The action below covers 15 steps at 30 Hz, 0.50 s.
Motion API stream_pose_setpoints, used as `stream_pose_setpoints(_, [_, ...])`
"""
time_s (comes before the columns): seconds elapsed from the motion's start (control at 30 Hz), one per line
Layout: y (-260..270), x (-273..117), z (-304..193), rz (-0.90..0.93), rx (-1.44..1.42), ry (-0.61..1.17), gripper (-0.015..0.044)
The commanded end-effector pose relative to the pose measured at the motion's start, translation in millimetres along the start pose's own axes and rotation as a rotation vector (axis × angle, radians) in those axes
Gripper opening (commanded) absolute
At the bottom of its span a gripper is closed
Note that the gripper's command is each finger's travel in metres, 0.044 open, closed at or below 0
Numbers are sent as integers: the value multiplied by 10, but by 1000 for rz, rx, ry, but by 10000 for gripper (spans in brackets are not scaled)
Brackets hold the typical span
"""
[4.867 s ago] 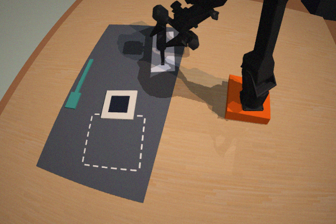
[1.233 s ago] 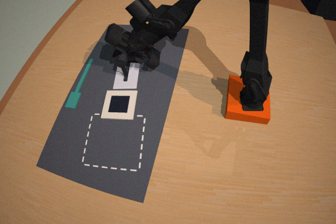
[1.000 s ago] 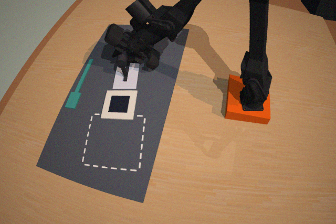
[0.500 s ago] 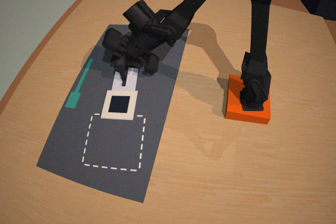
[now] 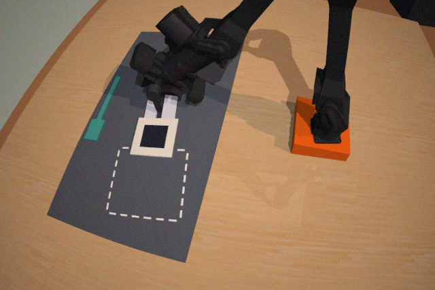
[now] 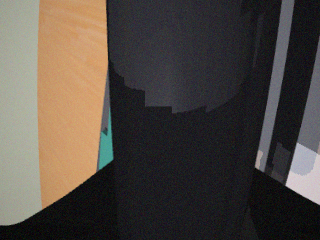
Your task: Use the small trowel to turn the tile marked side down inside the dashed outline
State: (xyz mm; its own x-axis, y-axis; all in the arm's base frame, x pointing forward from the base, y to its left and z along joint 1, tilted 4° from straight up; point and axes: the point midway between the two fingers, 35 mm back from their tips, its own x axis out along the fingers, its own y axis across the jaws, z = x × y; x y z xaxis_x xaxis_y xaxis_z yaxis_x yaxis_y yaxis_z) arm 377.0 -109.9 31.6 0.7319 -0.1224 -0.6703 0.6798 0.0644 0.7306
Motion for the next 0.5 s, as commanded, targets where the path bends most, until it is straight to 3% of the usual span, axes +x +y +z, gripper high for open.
stream_pose_setpoints(0.0, [27,-3,-77,8,-8,17,0])
stream_pose_setpoints(0.47, [145,-101,-26,8,71,84,0])
